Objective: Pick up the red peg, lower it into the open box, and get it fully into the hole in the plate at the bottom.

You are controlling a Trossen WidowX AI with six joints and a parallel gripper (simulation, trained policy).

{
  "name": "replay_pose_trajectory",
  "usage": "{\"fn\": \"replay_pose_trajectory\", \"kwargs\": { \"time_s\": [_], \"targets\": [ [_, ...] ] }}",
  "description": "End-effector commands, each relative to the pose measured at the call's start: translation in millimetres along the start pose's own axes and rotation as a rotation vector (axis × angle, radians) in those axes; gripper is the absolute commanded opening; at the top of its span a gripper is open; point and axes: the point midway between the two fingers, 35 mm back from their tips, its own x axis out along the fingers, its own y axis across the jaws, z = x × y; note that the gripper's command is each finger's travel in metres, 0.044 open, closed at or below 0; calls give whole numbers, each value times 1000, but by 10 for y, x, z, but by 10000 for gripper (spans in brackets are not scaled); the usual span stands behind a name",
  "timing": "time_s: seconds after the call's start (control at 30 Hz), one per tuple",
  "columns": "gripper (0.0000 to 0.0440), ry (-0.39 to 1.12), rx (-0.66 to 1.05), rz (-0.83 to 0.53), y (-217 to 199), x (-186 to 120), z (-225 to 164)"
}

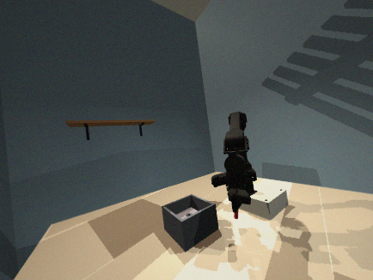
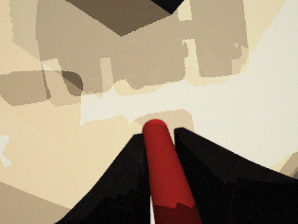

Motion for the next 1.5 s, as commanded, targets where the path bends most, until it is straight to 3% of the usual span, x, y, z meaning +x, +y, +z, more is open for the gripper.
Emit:
{"fn": "replay_pose_trajectory", "kwargs": {
  "time_s": [0.0,0.6,1.47],
  "targets": [
    [0,-24,-7,14,32,-99,108],
    [0,-92,45,19,73,-381,840],
    [4,-85,211,9,-144,-84,1702]
  ]
}}
